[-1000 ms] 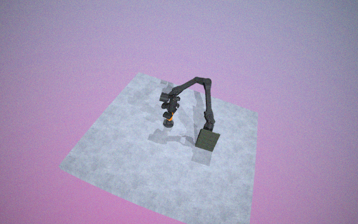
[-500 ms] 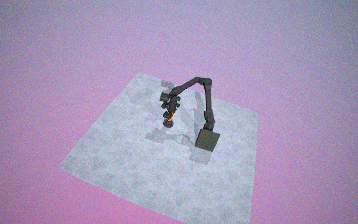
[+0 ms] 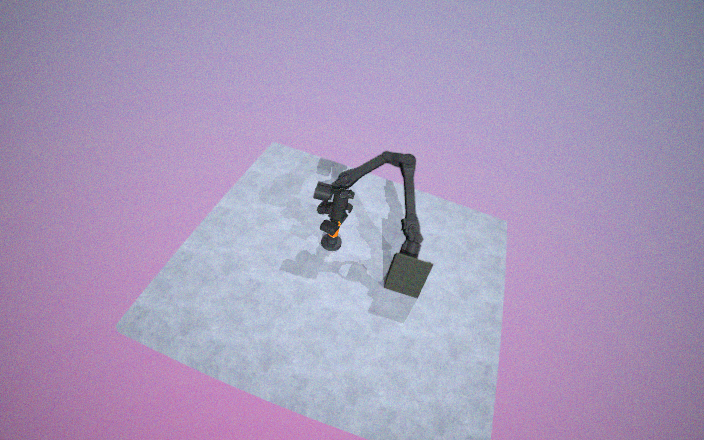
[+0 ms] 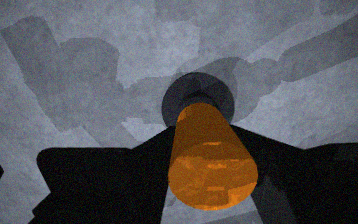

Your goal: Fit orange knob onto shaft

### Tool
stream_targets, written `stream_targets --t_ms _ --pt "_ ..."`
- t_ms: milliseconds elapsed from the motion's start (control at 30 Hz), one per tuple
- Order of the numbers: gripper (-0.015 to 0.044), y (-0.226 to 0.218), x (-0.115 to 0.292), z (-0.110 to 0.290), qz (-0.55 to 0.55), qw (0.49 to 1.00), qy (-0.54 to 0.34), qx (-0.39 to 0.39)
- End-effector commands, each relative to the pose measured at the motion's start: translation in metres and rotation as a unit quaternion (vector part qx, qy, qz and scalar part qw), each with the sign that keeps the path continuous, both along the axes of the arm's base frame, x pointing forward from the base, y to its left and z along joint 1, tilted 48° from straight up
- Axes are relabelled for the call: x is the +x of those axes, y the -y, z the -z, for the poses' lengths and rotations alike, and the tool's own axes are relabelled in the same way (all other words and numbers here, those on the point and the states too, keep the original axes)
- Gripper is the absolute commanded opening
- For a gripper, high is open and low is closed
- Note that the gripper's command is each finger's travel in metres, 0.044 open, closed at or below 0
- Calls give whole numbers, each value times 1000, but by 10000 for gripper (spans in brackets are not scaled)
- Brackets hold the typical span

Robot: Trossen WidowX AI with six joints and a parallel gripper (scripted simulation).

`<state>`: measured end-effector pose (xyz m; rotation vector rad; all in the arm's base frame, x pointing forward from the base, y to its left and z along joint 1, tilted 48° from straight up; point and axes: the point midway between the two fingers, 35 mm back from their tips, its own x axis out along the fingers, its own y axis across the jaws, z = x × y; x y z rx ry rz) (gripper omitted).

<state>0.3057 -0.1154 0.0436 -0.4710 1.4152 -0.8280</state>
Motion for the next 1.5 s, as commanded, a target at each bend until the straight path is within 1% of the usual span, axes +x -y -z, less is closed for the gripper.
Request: stream_targets --t_ms 0,333,1333,1467 --pt "0 1 0 0 -3 1000 -1 -1" --pt "0 2 0 1 -16 1000 -16 -1" --pt "0 12 -1 10 -7 1000 -9 1" --pt "105 12 -1 10 -7 1000 -9 1"
